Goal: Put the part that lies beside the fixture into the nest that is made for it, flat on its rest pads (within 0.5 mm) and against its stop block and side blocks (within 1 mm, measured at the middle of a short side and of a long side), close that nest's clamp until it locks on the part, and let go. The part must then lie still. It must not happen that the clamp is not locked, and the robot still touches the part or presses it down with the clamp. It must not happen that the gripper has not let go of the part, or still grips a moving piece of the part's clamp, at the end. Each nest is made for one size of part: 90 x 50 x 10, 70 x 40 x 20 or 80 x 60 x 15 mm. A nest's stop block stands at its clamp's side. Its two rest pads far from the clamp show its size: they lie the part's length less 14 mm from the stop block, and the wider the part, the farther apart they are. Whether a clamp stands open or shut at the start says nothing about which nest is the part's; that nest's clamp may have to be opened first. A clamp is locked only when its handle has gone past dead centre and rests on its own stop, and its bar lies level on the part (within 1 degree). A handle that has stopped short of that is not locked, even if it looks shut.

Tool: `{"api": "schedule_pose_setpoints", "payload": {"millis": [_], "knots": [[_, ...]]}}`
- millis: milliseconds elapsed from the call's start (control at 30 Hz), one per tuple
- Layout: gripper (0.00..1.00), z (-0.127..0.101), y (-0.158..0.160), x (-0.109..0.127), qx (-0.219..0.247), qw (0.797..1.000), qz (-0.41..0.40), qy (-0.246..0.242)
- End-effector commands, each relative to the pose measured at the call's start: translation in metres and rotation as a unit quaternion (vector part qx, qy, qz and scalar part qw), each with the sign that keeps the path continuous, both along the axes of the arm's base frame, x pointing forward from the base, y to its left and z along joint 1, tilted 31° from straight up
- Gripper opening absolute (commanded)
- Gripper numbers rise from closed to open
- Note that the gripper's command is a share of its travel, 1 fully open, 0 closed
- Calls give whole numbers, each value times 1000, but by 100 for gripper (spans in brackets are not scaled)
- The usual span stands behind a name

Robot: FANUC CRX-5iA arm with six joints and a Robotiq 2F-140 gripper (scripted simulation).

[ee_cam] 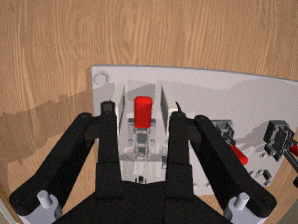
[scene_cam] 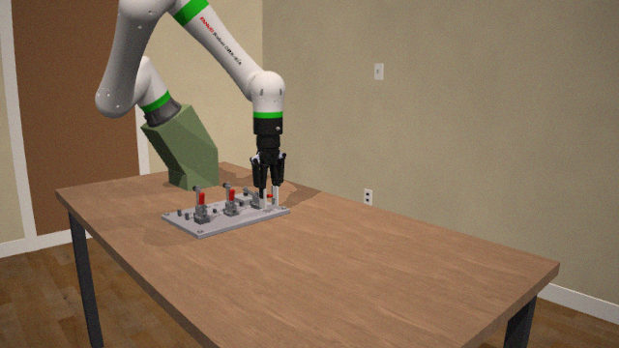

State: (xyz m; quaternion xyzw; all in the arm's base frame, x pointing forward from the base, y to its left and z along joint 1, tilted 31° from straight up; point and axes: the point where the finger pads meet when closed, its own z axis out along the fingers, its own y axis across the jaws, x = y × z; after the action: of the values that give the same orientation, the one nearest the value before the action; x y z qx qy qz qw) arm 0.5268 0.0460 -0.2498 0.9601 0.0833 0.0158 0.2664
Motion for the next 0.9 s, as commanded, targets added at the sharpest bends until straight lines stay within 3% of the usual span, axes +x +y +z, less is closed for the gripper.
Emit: {"api": "schedule_pose_setpoints", "payload": {"millis": [0,467,867], "knots": [[28,0,0,0,0,1000,0,0],[28,2,2,0,0,1000,0,0],[28,31,18,-3,0,1000,0,0]]}}
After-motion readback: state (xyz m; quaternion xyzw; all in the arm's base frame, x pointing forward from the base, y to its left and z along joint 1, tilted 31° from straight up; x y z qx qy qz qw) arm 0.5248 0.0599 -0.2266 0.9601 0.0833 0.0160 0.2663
